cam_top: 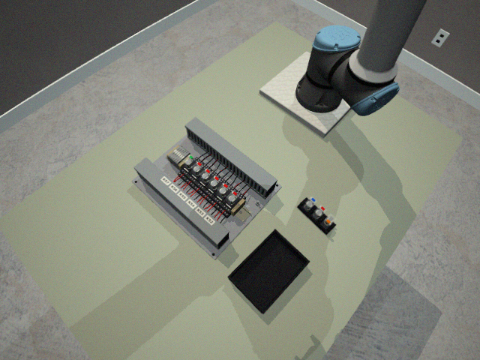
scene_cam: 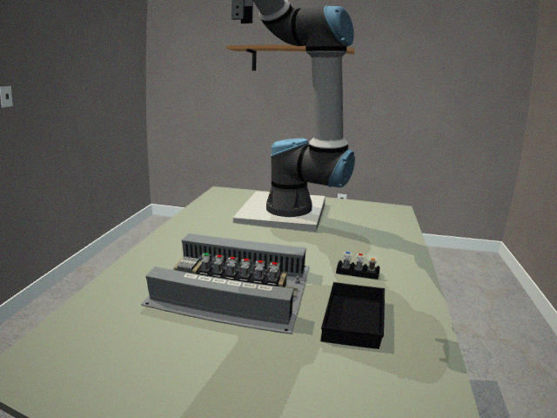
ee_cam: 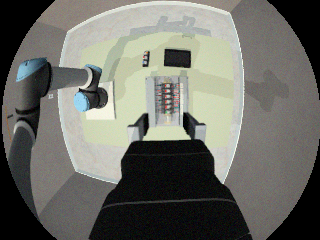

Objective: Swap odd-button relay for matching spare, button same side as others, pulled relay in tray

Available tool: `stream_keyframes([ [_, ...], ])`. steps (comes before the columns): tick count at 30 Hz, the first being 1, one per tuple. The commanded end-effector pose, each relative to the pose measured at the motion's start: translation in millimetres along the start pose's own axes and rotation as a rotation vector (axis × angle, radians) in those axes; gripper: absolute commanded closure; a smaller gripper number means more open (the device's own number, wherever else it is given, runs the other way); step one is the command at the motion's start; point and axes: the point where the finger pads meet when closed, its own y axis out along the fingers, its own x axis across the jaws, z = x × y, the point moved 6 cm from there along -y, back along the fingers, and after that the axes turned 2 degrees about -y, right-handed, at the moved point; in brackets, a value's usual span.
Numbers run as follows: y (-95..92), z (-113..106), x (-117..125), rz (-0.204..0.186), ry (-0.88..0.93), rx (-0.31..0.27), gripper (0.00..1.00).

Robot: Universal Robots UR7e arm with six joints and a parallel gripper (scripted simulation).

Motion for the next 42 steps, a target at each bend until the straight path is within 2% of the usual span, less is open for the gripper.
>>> stream_keyframes([
  [1,6.5,0.1,-1.7,-0.034,0.001,-0.008,0.00],
  [7,6.5,0.1,-1.7,-0.034,0.001,-0.008,0.00],
  [12,65.0,-0.2,0.0,-0.034,0.001,-0.008,0.00],
  [24,65.0,-0.2,0.0,-0.034,0.001,-0.008,0.00],
  [29,123.8,-0.7,2.0,-0.034,0.001,-0.008,0.00],
  [41,123.8,-0.7,2.0,-0.034,0.001,-0.008,0.00],
  [42,134.9,-0.7,2.3,-0.032,0.001,-0.008,0.00],
])
